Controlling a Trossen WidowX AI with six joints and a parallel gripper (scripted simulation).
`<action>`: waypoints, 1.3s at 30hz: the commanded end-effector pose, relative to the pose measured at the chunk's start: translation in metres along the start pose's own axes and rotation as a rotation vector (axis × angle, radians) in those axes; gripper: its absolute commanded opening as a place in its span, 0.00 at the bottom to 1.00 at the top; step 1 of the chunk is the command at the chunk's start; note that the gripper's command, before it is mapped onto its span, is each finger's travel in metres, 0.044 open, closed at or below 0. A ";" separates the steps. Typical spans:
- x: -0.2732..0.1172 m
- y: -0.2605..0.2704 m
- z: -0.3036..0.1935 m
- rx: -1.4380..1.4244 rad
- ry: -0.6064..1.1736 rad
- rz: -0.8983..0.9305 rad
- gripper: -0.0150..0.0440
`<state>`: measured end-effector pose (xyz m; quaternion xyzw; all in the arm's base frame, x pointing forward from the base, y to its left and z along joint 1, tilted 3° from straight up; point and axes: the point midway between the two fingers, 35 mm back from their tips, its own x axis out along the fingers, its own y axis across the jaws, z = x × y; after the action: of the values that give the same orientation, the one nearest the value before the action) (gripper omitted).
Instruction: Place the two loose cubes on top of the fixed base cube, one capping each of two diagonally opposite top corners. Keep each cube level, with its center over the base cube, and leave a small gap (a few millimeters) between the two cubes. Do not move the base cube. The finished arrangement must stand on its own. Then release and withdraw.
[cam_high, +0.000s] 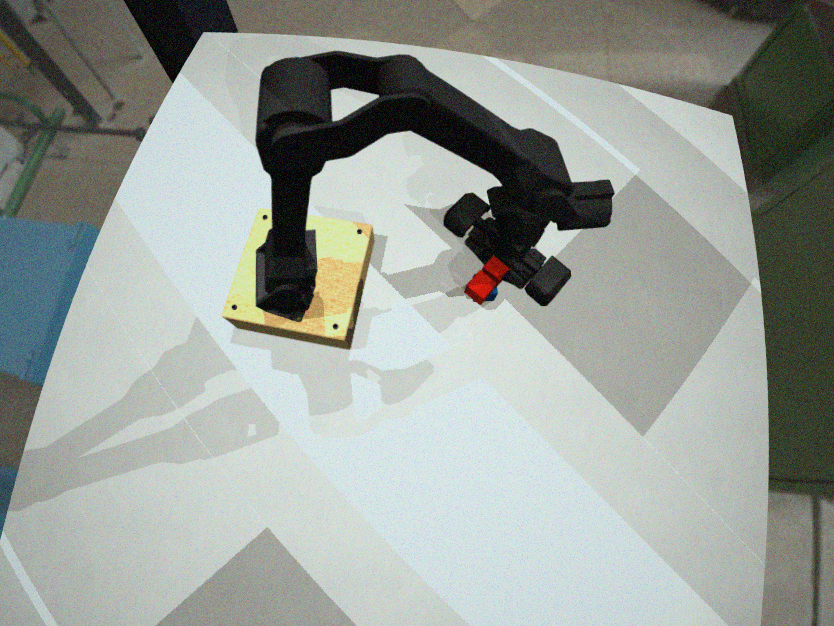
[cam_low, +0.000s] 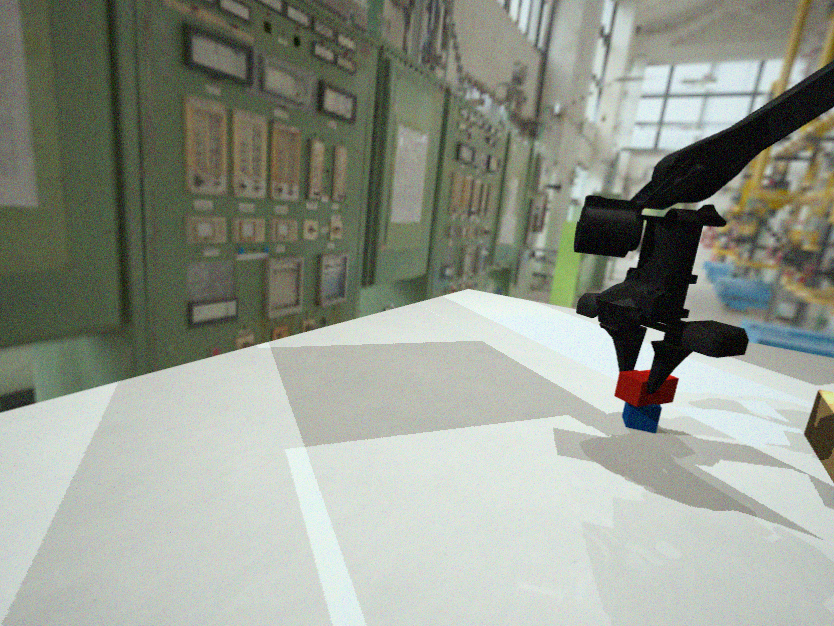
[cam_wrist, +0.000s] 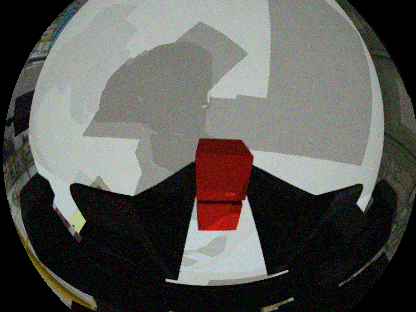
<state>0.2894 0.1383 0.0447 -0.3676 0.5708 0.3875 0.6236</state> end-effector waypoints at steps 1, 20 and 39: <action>0.000 0.000 0.000 0.001 0.000 0.000 0.43; -0.020 0.000 0.000 0.000 0.000 0.000 0.60; -0.054 0.000 0.000 0.000 0.000 0.000 0.60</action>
<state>0.2867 0.1351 0.0924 -0.3658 0.5730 0.3860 0.6236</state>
